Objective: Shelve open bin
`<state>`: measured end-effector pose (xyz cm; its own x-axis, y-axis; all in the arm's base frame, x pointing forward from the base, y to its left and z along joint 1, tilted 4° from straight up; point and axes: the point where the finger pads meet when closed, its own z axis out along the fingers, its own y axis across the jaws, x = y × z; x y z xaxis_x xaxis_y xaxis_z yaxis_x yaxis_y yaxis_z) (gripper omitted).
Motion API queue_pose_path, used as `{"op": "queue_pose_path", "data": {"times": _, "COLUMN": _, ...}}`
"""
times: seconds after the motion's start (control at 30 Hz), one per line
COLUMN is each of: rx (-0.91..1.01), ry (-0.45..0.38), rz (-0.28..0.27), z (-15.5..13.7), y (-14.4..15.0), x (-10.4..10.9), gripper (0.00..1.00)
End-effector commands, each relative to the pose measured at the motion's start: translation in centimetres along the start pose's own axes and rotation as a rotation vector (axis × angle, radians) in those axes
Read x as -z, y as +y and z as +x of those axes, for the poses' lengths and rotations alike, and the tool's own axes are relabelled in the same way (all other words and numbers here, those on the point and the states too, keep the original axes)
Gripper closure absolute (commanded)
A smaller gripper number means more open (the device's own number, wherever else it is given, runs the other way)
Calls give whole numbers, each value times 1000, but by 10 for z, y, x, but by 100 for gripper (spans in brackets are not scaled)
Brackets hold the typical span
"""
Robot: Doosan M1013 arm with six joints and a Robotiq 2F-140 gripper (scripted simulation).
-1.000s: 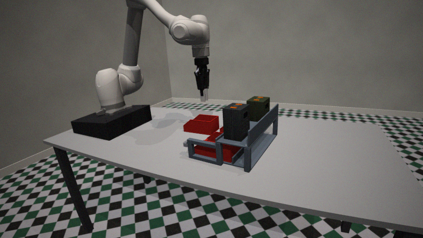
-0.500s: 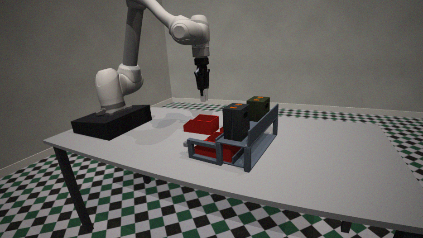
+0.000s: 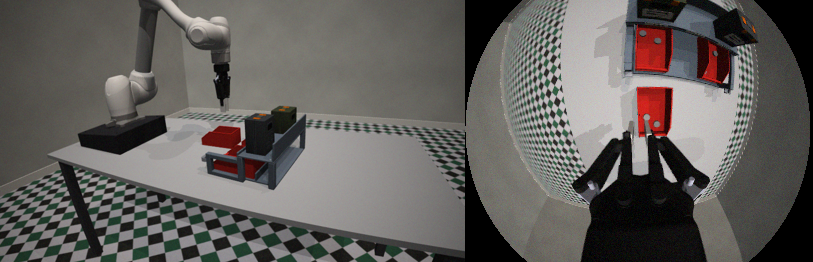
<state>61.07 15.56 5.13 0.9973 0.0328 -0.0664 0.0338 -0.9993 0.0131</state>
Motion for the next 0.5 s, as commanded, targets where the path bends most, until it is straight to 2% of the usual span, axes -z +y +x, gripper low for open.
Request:
{"op": "queue_pose_path", "data": {"times": 0.0, "rx": 0, "ry": 0, "rz": 0, "z": 0, "y": 0, "x": -1, "gripper": 85}}
{"op": "queue_pose_path", "data": {"times": 0.47, "rx": 0, "ry": 0, "rz": 0, "z": 0, "y": 0, "x": -21, "gripper": 85}}
